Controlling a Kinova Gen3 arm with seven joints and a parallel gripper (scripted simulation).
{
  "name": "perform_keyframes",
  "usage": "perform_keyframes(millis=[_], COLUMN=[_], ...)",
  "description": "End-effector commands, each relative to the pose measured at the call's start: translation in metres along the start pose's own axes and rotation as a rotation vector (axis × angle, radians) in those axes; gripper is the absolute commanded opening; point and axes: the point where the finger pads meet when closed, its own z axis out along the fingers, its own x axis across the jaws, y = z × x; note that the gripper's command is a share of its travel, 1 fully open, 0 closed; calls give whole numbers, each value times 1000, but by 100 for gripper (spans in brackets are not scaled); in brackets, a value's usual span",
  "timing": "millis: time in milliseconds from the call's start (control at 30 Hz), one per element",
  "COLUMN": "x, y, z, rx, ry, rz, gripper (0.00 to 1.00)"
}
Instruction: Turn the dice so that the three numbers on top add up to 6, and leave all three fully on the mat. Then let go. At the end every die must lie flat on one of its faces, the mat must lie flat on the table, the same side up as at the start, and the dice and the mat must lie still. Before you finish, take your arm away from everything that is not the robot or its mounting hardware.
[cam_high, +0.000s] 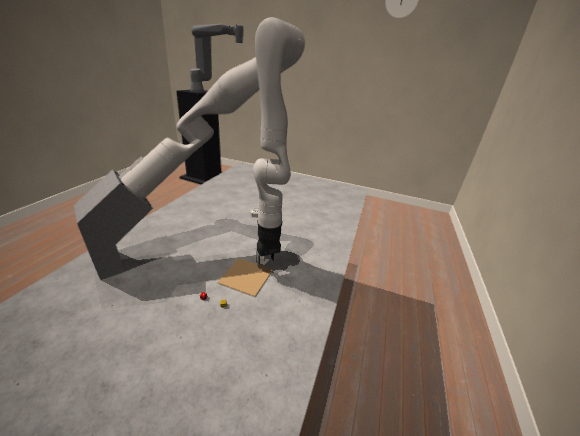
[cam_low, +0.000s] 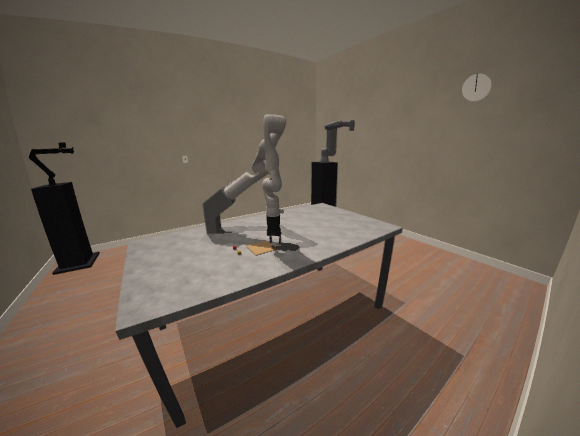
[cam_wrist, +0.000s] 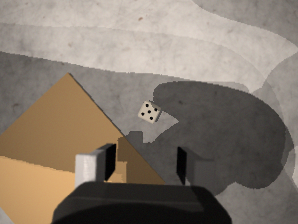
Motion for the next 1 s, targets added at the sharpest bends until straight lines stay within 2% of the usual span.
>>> perform_keyframes(millis=[0, 967], x=[0, 0], y=[1, 1], z=[0, -6], rx=[-1, -1], ry=[0, 0], rz=[0, 0], gripper=[100, 100])
